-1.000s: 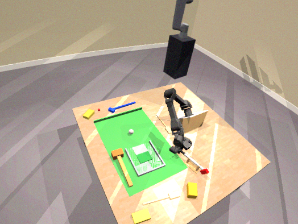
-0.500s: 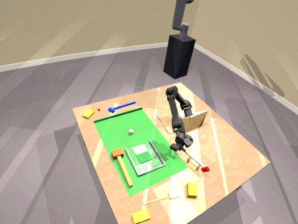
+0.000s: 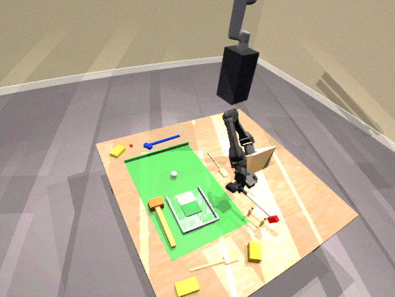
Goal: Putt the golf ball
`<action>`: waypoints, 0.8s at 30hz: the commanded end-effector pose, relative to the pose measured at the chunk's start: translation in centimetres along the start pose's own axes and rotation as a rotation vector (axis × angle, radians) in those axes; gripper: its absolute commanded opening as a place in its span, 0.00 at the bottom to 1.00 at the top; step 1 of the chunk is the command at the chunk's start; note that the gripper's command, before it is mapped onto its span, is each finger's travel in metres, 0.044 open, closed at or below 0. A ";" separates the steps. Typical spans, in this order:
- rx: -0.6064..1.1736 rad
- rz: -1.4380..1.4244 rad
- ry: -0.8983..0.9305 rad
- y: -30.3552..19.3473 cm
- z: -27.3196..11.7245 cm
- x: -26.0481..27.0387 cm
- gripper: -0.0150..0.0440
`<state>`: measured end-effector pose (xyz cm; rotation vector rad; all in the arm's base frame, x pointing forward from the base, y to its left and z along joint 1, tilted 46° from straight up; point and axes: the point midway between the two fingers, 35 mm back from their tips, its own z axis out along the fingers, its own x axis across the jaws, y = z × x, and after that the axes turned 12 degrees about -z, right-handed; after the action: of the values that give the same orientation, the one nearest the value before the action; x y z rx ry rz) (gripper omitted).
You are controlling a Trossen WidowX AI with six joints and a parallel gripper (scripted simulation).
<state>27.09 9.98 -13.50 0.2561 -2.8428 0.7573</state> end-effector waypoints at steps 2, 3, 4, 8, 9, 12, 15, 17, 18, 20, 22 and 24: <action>-0.004 0.158 -0.034 -3.2 -2.0 -1.2 0.25; -0.003 0.190 -0.038 -3.9 -2.3 -1.3 0.25; -0.002 0.222 -0.041 -4.6 -2.6 -1.4 0.25; 0.006 0.350 -0.051 -7.0 -3.5 -1.5 0.25; 0.008 0.383 -0.054 -7.6 -3.7 -1.4 0.25; 0.014 0.478 -0.061 -9.4 -4.2 -1.3 0.25; 0.019 0.546 -0.067 -10.8 -4.7 -1.2 0.25; 0.023 0.609 -0.074 -12.3 -5.2 -1.1 0.25; 0.025 0.640 -0.077 -13.0 -5.4 -1.0 0.25; 0.030 0.704 -0.083 -14.5 -5.9 -0.8 0.25; 0.036 0.767 -0.090 -15.9 -6.4 -0.5 0.25; 0.041 0.831 -0.096 -17.4 -6.8 -0.2 0.25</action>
<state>31.67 0.32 -1.96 -0.7788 -2.9801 0.9202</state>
